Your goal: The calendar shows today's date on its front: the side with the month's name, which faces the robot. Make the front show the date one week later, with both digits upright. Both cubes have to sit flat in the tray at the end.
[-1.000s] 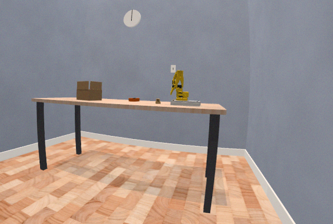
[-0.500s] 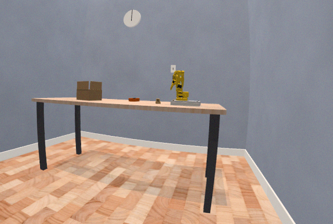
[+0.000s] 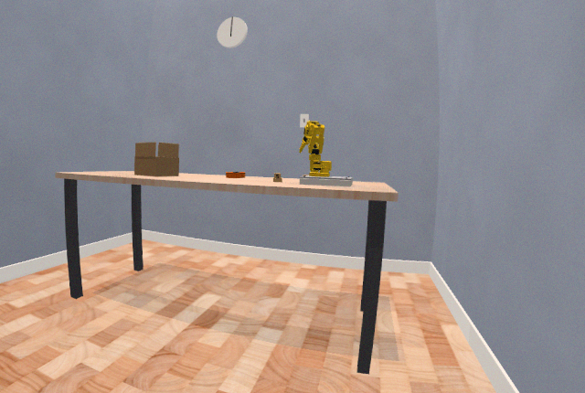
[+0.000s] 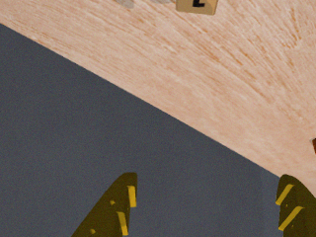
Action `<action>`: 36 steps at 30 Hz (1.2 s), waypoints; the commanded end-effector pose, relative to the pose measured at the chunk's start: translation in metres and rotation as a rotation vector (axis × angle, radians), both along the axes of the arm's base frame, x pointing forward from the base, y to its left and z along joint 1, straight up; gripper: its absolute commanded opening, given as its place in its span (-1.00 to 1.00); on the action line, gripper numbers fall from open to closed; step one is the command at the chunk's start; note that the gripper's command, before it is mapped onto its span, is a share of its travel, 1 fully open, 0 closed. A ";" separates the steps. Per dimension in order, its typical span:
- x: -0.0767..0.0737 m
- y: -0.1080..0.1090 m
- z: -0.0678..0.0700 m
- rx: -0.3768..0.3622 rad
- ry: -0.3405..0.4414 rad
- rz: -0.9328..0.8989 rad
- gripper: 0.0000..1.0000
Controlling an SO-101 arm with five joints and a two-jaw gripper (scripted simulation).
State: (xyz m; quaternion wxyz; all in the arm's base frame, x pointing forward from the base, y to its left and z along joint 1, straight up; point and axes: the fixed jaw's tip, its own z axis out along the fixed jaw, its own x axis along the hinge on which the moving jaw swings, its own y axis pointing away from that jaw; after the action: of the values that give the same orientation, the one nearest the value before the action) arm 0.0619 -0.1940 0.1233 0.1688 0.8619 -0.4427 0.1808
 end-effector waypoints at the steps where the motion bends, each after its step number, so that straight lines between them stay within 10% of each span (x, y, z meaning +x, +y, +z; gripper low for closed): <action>1: -0.001 0.000 0.003 -0.011 -0.001 0.000 -0.30; 16: -0.002 0.001 0.001 0.010 -0.059 -0.109 -0.30; 36: -0.002 0.007 -0.009 0.105 -0.319 -0.602 -0.30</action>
State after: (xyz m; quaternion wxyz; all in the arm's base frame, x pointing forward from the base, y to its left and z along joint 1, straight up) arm 0.0598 -0.1884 0.1158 0.1103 0.7007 -0.6695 0.2208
